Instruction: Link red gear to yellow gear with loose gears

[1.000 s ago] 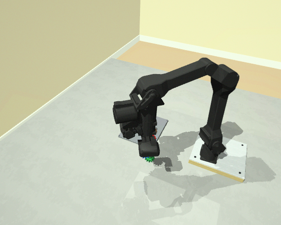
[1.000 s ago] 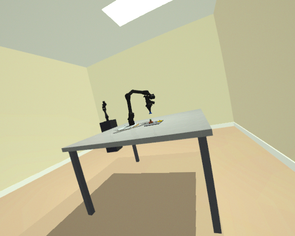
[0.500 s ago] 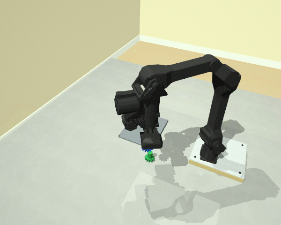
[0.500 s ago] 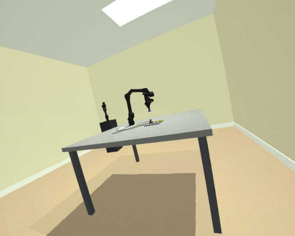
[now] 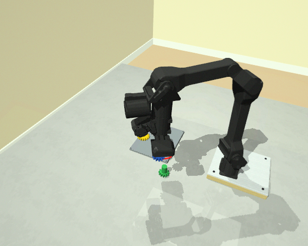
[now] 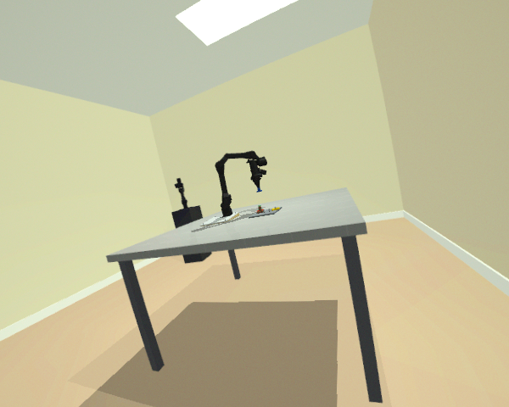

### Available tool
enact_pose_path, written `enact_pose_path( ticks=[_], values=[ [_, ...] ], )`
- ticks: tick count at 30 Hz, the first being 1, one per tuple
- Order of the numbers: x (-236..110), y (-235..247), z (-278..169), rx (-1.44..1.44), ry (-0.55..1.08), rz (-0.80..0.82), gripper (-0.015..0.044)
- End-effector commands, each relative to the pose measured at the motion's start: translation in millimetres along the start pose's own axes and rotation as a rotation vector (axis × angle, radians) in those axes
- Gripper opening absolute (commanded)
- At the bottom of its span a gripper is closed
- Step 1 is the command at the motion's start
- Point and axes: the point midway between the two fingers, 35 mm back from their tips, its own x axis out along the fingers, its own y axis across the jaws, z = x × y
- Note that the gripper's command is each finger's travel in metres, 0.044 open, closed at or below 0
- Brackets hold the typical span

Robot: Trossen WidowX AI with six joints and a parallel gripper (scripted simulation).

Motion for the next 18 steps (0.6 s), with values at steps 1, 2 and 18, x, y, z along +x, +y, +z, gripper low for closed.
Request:
enact_pose_path(
  ticks=[1, 2, 18],
  values=[
    [3.5, -7.2, 1.6, -0.002, 0.003, 0.004, 0.0000],
    [4.1, -9.3, 2.1, -0.001, 0.003, 0.004, 0.0000],
    [15.8, -36.3, 3.9, 0.006, 0.011, 0.039, 0.0000]
  ],
)
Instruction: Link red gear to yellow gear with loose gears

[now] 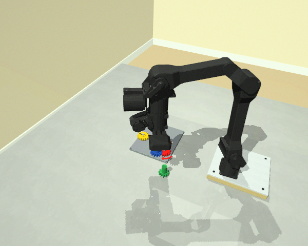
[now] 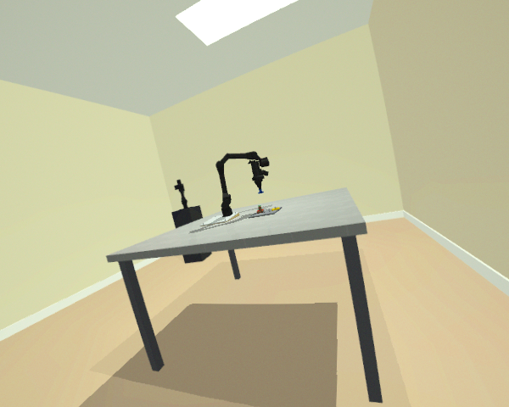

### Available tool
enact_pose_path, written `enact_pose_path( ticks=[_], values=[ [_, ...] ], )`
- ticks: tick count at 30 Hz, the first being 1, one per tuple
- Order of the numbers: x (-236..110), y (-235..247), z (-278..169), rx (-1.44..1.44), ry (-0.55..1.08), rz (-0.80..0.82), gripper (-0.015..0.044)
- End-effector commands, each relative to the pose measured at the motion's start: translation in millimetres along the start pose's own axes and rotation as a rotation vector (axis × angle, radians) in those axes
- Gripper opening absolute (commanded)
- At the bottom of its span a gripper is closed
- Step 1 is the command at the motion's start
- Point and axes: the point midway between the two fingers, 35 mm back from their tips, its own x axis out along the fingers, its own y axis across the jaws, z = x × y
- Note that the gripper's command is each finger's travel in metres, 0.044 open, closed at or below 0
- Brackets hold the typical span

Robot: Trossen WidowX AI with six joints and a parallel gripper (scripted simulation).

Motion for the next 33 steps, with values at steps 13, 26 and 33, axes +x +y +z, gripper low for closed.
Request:
enact_pose_path(
  ticks=[13, 26, 33],
  values=[
    [11.4, -32.4, 2.7, 0.027, 0.000, 0.011, 0.0000],
    [19.0, -62.1, 3.2, 0.031, -0.006, 0.002, 0.0000],
    [23.3, -78.3, 2.2, 0.026, -0.008, -0.003, 0.0000]
  ],
)
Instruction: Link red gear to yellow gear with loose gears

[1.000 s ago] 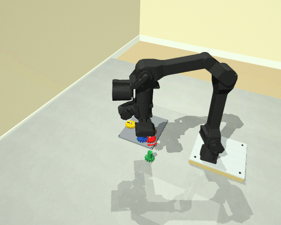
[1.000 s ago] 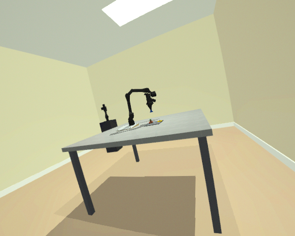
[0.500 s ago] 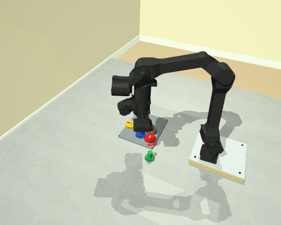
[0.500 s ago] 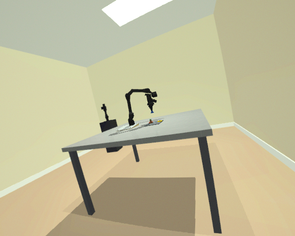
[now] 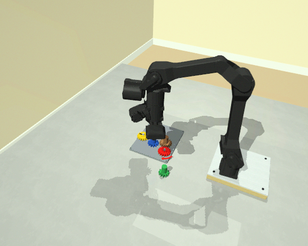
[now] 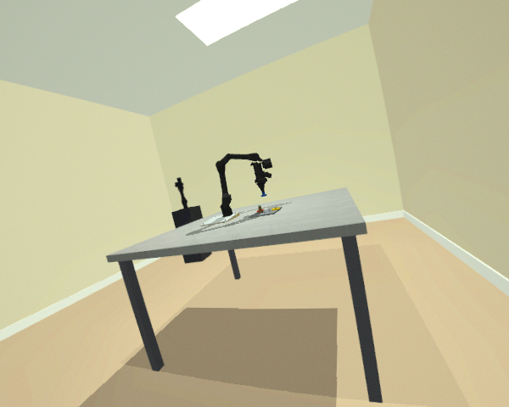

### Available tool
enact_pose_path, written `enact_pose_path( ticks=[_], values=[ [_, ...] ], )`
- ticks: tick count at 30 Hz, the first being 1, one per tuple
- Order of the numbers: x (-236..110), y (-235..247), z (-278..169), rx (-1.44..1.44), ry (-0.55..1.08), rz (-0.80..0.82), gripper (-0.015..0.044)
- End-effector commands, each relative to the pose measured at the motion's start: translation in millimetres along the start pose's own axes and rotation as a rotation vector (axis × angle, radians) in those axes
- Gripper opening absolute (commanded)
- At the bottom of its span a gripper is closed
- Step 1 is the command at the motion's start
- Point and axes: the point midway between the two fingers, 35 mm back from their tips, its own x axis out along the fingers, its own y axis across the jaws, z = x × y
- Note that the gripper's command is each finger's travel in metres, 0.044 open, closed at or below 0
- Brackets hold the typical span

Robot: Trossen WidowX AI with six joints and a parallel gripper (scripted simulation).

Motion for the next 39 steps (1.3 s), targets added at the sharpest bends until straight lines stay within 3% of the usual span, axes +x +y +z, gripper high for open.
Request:
enact_pose_path(
  ticks=[1, 39],
  values=[
    [4.2, -9.6, -1.7, -0.007, 0.006, -0.008, 0.0000],
    [27.4, -97.2, -22.5, -0.032, 0.006, -0.041, 0.0000]
  ],
)
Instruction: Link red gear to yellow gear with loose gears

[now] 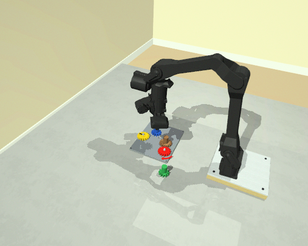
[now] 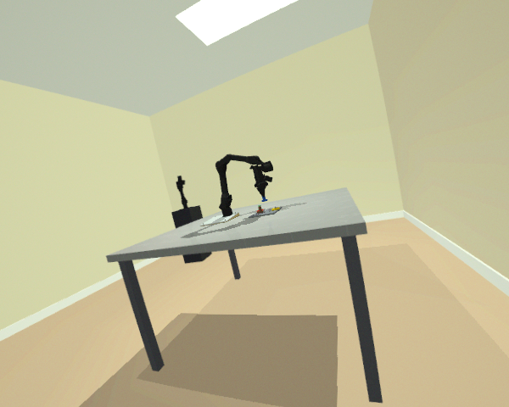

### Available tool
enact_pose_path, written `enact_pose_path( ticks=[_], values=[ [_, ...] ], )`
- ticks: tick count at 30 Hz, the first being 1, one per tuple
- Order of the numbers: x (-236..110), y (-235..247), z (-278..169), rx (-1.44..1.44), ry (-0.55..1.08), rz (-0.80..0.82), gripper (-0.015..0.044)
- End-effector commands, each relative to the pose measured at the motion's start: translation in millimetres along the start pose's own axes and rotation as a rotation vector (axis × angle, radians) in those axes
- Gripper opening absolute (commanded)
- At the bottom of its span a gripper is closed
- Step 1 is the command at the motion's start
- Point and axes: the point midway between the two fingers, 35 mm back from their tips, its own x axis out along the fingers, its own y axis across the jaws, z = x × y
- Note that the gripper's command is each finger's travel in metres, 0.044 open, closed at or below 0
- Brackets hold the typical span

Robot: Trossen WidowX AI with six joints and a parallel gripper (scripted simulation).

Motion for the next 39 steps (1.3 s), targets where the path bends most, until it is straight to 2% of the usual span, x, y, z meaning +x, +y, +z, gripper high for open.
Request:
enact_pose_path(
  ticks=[1, 25, 39],
  values=[
    [4.5, -8.6, -5.2, -0.008, 0.009, -0.006, 0.0000],
    [15.0, -46.0, -25.7, -0.020, 0.017, -0.022, 0.0000],
    [14.1, -46.1, -25.7, 0.319, 0.013, -0.024, 0.0000]
  ],
)
